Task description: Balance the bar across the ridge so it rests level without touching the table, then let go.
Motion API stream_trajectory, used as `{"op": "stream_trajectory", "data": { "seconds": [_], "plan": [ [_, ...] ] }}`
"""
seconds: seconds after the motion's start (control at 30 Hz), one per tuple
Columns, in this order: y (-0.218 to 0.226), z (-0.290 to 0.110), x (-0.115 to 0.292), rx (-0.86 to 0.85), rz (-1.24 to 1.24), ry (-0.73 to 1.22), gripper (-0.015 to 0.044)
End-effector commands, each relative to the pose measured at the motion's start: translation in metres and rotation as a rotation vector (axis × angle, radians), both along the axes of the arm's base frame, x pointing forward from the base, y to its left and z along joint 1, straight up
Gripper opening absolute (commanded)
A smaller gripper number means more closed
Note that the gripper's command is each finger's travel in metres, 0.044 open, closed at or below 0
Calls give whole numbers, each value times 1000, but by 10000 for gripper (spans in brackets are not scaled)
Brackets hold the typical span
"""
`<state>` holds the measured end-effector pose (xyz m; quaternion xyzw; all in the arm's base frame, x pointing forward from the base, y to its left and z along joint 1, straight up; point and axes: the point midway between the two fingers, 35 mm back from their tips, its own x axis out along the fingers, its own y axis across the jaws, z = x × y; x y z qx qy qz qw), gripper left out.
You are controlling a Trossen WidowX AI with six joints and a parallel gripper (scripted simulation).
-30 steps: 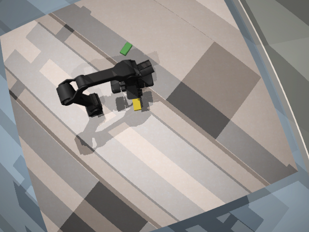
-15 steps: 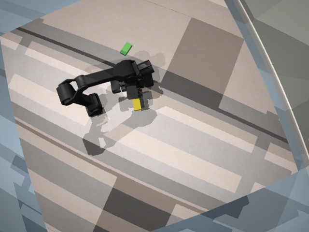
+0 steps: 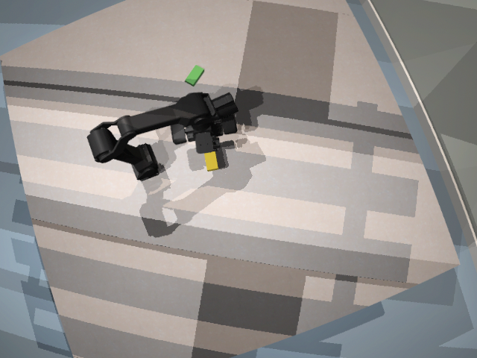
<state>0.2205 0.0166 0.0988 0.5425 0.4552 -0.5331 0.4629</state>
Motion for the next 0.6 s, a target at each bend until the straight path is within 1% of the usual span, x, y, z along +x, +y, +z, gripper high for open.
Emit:
{"op": "stream_trajectory", "data": {
  "seconds": [0.0, 0.57],
  "plan": [
    [0, -1, 0, 1, 4, -1, 0],
    [0, -2, 0, 1, 4, -1, 0]
  ]
}}
